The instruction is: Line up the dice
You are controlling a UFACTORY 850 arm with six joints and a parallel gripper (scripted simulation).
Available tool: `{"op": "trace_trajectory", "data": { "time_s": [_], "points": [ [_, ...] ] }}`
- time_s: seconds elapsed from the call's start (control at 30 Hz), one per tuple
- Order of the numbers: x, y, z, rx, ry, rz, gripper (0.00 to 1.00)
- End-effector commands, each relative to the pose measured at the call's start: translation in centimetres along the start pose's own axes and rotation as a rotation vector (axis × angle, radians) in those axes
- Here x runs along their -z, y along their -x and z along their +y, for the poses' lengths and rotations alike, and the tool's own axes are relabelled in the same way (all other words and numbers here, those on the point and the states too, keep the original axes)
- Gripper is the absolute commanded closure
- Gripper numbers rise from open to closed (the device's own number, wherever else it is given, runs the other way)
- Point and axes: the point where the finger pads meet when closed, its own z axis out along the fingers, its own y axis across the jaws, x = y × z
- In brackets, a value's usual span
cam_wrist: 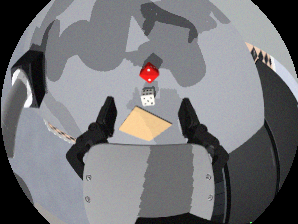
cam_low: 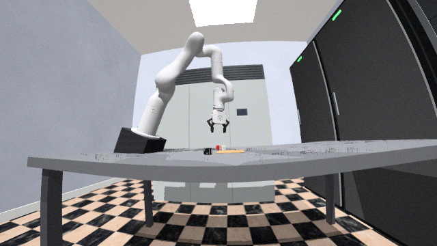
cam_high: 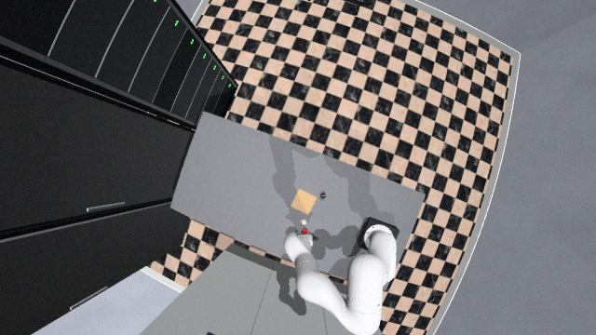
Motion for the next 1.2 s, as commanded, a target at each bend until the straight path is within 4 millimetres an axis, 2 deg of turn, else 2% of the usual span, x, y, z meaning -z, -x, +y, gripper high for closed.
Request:
{"op": "trace_trajectory", "data": {
  "time_s": [0.0,0.1,0.5,0.93,0.97,1.17],
  "points": [
    [-0.3,0.0,0.1,-0.105,0.039,-0.047,0.0],
    [-0.6,0.0,0.1,-0.233,0.042,-0.044,0.0],
    [-1.5,-0.1,0.1,-0.545,0.046,-0.033,0.0],
    [-1.9,-0.1,0.1,-0.675,0.047,-0.028,0.0],
    [-1.9,-0.1,0.1,-0.675,0.047,-0.028,0.53],
    [-1.9,-0.1,0.1,-0.675,0.047,-0.028,0.53]
  ]
}}
